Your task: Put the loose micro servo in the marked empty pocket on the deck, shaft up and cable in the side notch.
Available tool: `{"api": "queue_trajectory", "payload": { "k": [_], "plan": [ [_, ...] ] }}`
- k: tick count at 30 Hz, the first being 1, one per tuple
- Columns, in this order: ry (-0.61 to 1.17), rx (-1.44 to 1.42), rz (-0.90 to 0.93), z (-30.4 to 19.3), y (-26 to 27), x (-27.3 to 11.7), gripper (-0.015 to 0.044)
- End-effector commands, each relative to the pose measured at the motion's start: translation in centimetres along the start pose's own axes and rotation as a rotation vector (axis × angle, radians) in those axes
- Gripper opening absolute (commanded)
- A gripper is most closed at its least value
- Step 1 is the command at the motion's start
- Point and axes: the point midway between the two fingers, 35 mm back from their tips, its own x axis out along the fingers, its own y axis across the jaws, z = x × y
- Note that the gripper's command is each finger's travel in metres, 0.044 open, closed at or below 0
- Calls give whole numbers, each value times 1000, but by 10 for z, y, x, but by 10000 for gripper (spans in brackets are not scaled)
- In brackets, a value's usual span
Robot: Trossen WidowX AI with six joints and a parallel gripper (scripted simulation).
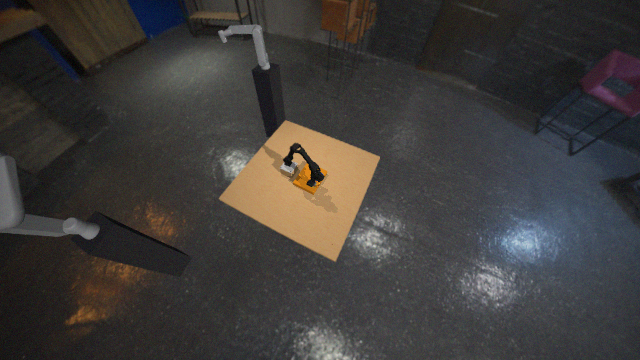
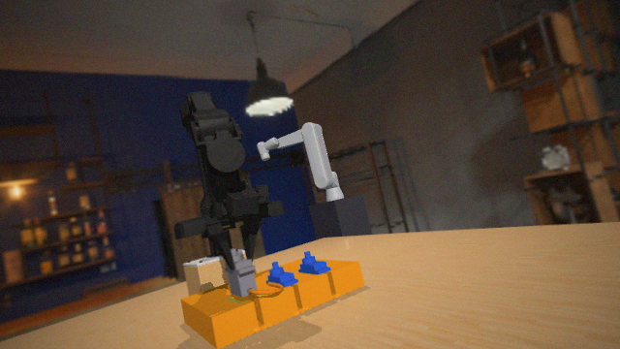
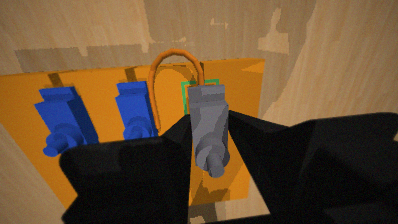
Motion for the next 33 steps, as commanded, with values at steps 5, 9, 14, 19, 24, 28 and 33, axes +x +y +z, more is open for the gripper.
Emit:
{"api": "queue_trajectory", "payload": {
  "k": [5, 9, 14, 19, 24, 28, 33],
  "plan": [
    [1, 6, 0, 0, 0, 7, 0],
    [1, 6, 0, 0, 0, 10, 0],
    [1, 6, 0, 0, 0, 13, 0],
    [1, 6, 0, 0, 0, 17, 0],
    [1, 6, 0, 0, 0, 20, 0],
    [1, 6, 0, 0, 0, 23, 0],
    [1, 6, 0, 0, 0, 26, 0]
  ]
}}
